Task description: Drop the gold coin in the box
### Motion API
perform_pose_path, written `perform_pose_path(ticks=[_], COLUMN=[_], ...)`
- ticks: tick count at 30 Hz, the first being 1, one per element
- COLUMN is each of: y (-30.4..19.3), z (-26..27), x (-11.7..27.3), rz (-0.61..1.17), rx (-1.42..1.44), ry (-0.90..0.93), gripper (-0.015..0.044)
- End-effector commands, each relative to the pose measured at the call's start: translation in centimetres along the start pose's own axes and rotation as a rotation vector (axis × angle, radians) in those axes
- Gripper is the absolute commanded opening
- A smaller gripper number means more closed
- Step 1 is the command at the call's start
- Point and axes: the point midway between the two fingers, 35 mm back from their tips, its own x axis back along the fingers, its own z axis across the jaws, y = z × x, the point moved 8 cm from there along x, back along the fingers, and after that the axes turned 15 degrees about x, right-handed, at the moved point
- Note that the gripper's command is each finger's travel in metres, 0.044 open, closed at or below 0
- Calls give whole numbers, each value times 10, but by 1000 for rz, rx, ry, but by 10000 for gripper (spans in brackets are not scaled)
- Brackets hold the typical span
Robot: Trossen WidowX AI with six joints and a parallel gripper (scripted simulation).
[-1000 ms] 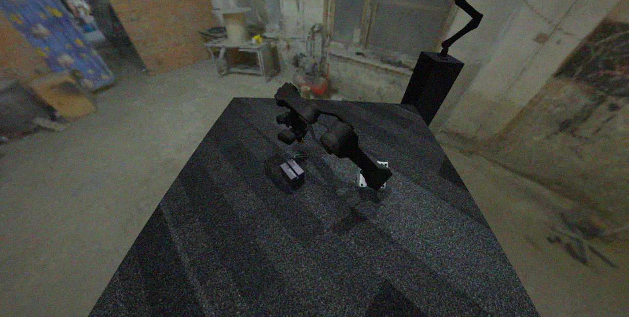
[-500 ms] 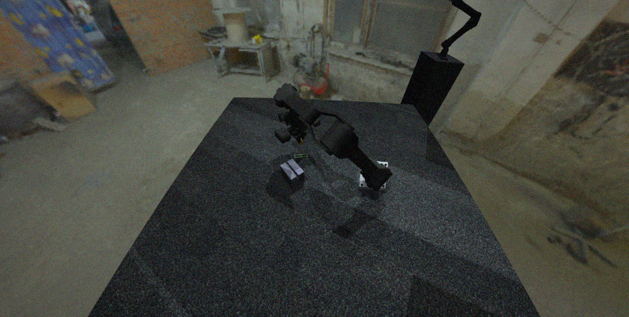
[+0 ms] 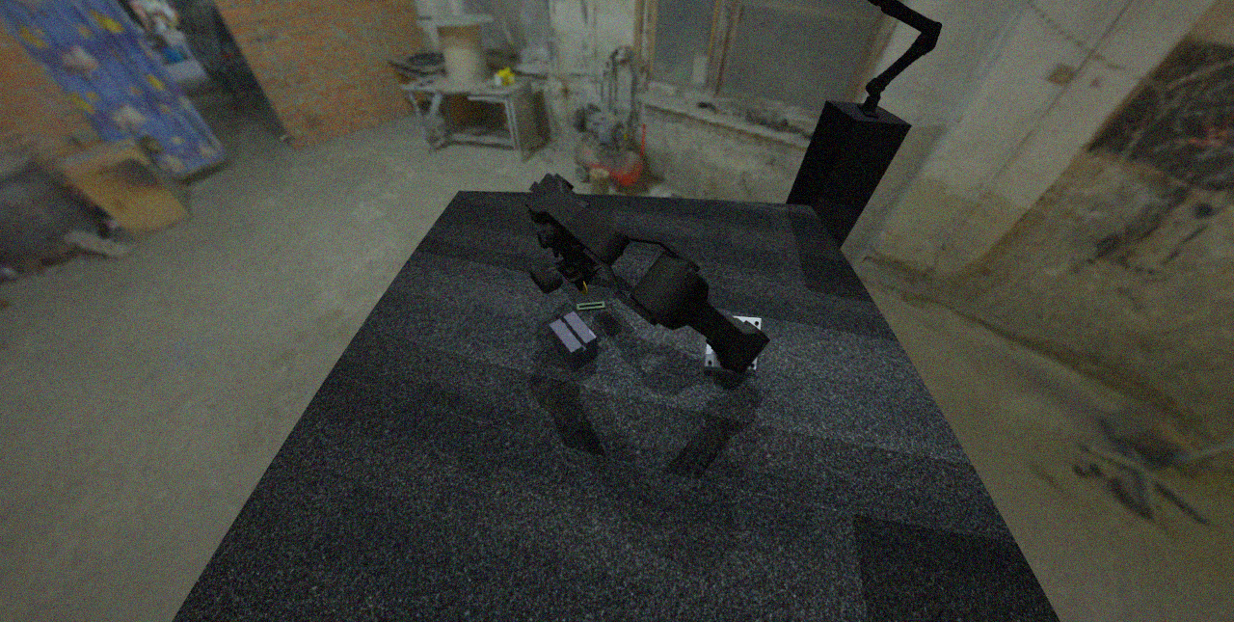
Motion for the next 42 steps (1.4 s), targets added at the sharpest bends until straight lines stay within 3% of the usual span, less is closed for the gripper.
perform_pose_path(ticks=[1,29,42], y=[-5,-40,-37], z=[11,74,71], x=[2,0,-1], rz=[-4,2,5], rx=[-4,-3,1], ry=[5,12,6], gripper=[0,0,0])
